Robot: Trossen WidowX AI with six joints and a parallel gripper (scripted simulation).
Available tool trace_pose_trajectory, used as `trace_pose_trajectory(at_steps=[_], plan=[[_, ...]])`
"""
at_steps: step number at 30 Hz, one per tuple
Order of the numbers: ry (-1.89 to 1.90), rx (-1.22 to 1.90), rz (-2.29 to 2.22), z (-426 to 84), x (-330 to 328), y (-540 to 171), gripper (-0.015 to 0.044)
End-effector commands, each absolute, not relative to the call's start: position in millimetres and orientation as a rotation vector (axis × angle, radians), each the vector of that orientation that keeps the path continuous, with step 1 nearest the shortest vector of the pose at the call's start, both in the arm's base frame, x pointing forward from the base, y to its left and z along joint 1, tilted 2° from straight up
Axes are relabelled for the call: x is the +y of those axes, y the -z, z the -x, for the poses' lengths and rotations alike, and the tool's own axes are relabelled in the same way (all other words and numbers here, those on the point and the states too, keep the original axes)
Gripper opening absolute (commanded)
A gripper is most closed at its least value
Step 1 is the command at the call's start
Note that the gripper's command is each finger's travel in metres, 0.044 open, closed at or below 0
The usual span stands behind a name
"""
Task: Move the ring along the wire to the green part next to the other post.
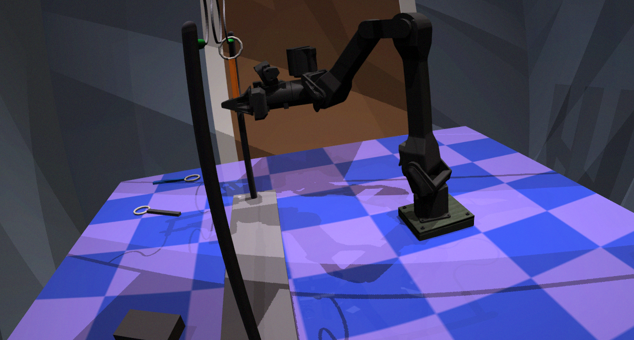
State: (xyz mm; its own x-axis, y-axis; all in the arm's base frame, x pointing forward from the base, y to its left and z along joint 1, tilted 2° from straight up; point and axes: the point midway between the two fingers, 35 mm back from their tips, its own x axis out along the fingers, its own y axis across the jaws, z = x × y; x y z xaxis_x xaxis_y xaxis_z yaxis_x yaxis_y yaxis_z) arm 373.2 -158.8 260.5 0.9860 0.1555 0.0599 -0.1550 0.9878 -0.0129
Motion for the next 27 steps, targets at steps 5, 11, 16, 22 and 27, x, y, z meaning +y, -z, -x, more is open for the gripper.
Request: trace_pose_trajectory(at_steps=[5, 11, 16, 22, 27], plan=[[-0.158, -0.061, 0.01, -372.9, -158.6, -266.5, -0.015], [-0.162, -0.062, 0.013, -372.3, -158.1, -276.3, -0.015], [-0.162, -0.062, 0.013, -372.3, -158.1, -276.3, -0.015], [-0.162, -0.062, 0.013, -372.3, -158.1, -276.3, -0.015], [-0.162, -0.062, 0.013, -372.3, -158.1, -276.3, -0.015]])
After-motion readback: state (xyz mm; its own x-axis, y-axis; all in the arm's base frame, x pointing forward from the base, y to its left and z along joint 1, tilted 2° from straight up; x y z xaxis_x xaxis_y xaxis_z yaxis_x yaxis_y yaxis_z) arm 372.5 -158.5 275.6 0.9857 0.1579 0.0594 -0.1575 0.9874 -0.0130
